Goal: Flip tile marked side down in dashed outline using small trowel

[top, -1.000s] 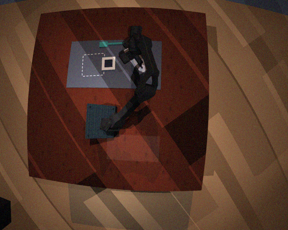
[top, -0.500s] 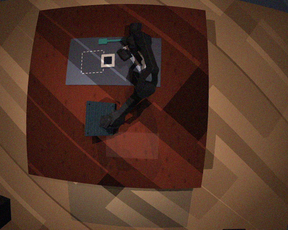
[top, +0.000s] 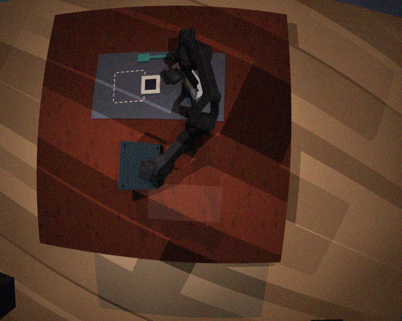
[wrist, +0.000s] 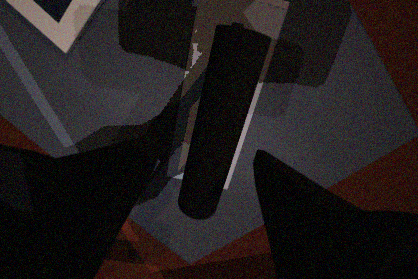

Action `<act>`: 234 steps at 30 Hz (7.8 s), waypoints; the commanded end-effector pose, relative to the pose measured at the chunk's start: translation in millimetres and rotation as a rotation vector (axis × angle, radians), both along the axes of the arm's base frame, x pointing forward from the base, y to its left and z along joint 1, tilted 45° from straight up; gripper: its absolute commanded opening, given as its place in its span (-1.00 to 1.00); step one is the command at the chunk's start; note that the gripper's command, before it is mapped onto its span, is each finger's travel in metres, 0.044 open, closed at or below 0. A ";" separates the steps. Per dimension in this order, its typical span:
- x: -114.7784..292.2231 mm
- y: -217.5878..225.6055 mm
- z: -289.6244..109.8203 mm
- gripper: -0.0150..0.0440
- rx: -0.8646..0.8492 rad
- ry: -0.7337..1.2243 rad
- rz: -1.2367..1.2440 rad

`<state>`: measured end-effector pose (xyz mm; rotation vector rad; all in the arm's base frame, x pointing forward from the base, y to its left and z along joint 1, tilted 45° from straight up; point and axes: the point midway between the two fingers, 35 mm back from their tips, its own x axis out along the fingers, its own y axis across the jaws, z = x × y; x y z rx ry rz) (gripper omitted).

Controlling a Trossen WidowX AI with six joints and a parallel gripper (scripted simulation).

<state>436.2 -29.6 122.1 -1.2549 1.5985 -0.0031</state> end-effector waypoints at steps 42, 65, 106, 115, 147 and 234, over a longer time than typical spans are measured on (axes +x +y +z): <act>7.8 -16.8 -18.7 0.25 0.007 -0.050 -0.030; 7.8 -16.8 -18.7 -0.05 0.007 -0.050 -0.030; 7.8 -16.7 -18.7 -0.05 -0.120 0.742 0.760; 7.8 -16.7 -18.7 0.13 -0.129 0.794 0.812; -0.7 13.9 13.0 0.42 -0.132 0.810 0.827; 8.4 -16.7 -18.6 0.42 -0.144 0.891 0.909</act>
